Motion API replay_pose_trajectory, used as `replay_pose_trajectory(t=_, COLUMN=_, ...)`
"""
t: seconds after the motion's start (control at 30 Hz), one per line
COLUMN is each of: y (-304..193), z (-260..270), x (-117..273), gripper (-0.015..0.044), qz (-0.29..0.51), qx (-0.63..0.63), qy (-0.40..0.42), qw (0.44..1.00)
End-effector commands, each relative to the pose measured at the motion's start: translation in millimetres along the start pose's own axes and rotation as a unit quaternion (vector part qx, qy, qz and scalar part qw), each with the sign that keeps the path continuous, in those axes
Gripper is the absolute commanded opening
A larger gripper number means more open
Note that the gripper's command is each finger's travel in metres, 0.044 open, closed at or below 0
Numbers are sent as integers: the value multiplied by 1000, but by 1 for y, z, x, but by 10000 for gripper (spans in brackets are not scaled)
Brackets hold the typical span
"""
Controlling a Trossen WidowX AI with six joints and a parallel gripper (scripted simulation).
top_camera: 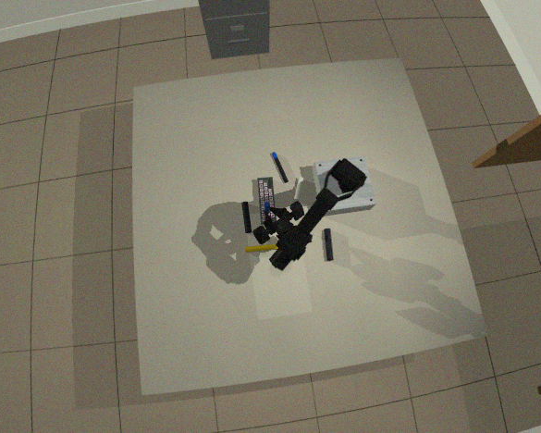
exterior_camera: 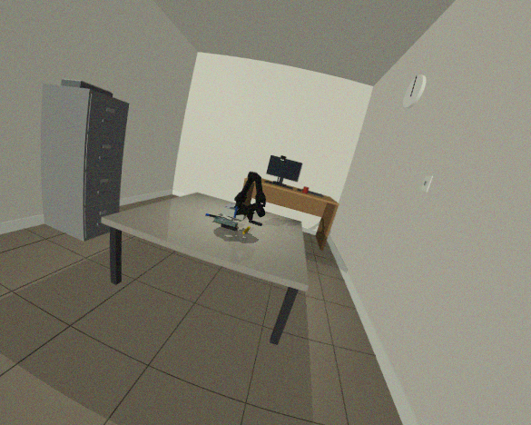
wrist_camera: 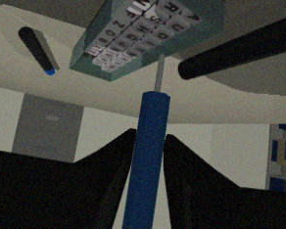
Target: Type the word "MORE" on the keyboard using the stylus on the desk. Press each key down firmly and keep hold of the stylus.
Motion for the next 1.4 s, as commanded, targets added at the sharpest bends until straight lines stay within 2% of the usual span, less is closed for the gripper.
replay_pose_trajectory(t=0.0, y=-10, z=8, x=-16, gripper=0, qz=0, qx=0, qy=0, qw=1000)
replay_pose_trajectory(t=0.47, y=-39, z=41, x=-66, gripper=0, qz=10, qx=-1, qy=3, qw=1000)
replay_pose_trajectory(t=1.1, y=-23, z=40, x=-79, gripper=0, qz=8, qx=-1, qy=3, qw=1000)
replay_pose_trajectory(t=1.2, y=-22, z=39, x=-81, gripper=79, qz=8, qx=-1, qy=3, qw=1000)
replay_pose_trajectory(t=1.37, y=-20, z=39, x=-82, gripper=81, qz=8, qx=-1, qy=3, qw=1000)
Point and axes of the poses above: the point midway between the two fingers, 35 mm back from their tips, its own x axis back along the fingers, its own z axis across the jaws, y = z × x, the point moved 10 cm from there along x, back along the fingers, and after that the axes turned 12 degrees about x, right-handed, at the moved point
